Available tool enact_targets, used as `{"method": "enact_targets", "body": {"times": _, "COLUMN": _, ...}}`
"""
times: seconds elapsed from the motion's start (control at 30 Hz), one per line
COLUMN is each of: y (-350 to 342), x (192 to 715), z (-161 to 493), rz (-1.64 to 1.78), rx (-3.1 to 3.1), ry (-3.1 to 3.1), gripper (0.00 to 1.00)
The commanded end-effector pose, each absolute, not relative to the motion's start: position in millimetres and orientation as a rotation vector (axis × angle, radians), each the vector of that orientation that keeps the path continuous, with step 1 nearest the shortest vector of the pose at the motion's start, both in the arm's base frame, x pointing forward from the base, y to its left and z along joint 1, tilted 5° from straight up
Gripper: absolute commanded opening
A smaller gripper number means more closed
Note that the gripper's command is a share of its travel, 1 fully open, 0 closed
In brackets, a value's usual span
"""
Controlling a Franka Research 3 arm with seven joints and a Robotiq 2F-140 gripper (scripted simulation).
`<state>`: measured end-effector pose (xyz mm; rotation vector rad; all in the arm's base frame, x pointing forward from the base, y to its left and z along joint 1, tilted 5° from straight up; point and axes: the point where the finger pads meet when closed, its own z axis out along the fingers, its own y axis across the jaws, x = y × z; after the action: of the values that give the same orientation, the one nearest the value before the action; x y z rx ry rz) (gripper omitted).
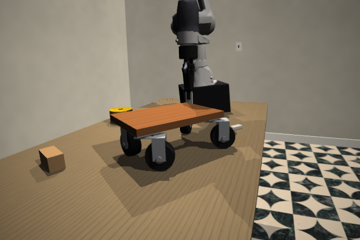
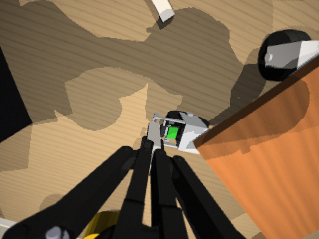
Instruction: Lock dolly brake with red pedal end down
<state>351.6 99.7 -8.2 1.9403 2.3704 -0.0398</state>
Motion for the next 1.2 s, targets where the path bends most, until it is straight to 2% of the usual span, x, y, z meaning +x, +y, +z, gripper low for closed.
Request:
{"method": "enact_targets", "body": {"times": 0.0, "y": 100.8, "x": 352.2, "z": -8.3, "rz": -0.039, "rx": 1.936, "ry": 2.373, "gripper": 0.00}}
{"method": "enact_targets", "body": {"times": 1.17, "y": 100.3, "x": 352.6, "z": -16.2, "rz": -0.039, "rx": 1.936, "ry": 2.373, "gripper": 0.00}}
